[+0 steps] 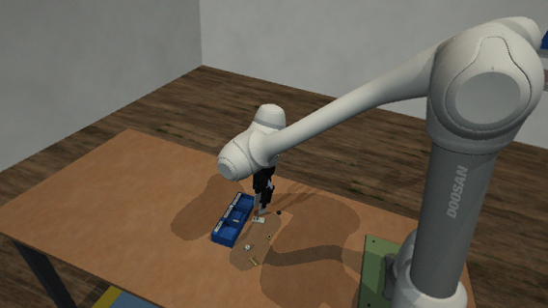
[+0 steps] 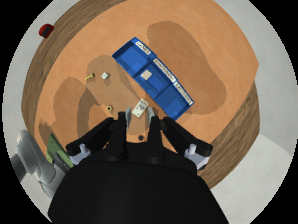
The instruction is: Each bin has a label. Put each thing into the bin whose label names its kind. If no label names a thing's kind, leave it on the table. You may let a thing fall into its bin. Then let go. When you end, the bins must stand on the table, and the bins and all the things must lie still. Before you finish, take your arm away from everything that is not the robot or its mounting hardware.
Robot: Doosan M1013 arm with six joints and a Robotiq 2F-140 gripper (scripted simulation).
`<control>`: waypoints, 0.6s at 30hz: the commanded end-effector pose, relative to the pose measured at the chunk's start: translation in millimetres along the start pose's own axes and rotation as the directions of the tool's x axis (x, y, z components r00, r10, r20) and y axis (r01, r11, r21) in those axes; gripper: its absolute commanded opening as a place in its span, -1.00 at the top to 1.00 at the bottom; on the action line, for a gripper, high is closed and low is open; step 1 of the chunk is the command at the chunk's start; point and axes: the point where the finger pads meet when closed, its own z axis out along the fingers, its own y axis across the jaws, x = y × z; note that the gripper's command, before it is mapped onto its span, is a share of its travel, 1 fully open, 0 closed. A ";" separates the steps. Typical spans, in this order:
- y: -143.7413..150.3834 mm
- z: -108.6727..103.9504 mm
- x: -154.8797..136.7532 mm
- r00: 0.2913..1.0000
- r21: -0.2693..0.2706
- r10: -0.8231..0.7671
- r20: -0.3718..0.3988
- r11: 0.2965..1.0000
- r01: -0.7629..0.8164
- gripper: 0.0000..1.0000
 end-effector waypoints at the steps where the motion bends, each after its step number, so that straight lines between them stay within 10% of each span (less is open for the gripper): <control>1: 0.0 -0.1 0.1 0.993 -0.006 0.117 0.007 0.993 -0.117 0.51; 18: 0.0 -0.1 0.1 0.812 -0.014 0.584 0.005 0.812 -0.584 0.51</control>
